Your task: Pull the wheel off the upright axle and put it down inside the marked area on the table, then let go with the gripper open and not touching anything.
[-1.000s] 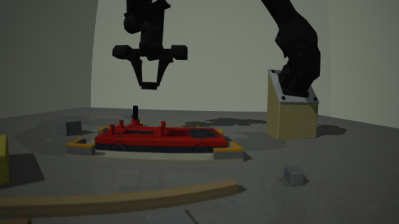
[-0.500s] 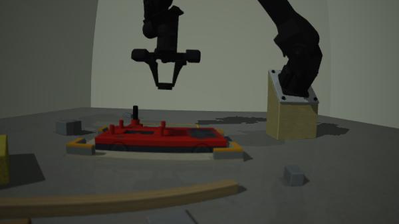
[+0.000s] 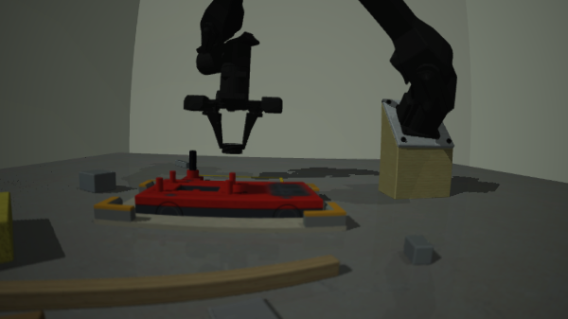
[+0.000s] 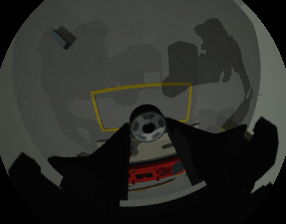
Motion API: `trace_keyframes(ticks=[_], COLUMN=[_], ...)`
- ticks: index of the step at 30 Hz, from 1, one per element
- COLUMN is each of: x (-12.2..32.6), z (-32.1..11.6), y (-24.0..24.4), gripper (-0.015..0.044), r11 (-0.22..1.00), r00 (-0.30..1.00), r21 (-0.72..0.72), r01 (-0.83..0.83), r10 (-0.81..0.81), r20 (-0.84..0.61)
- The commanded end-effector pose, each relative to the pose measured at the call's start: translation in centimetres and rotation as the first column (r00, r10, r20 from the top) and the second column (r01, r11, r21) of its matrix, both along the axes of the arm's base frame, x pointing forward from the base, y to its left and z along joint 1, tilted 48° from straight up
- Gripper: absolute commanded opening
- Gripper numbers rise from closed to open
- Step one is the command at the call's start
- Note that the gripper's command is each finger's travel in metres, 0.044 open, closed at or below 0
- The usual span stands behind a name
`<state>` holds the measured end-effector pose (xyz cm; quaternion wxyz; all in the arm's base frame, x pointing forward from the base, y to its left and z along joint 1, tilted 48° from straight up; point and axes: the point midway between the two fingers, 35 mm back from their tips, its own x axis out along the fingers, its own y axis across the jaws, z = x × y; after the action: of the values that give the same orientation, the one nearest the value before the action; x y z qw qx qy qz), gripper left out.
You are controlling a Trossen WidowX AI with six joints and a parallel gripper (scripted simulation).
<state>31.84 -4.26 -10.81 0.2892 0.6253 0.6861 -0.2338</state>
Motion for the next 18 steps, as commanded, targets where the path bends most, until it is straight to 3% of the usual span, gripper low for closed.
trace_keyframes(ticks=[1,8,18], x=[-0.4,-0.9,-0.9], z=[-1.6,-3.5,-3.2], y=[1.9,4.1,3.9], gripper=[0.0000,0.0000,0.0263], r11=[1.000,1.000,1.000], r00=[1.000,1.000,1.000], r21=[0.010,0.014,0.011], r01=[0.001,0.000,-0.011], r10=[-0.001,0.000,0.011], r20=[-0.012,-0.013,-0.015])
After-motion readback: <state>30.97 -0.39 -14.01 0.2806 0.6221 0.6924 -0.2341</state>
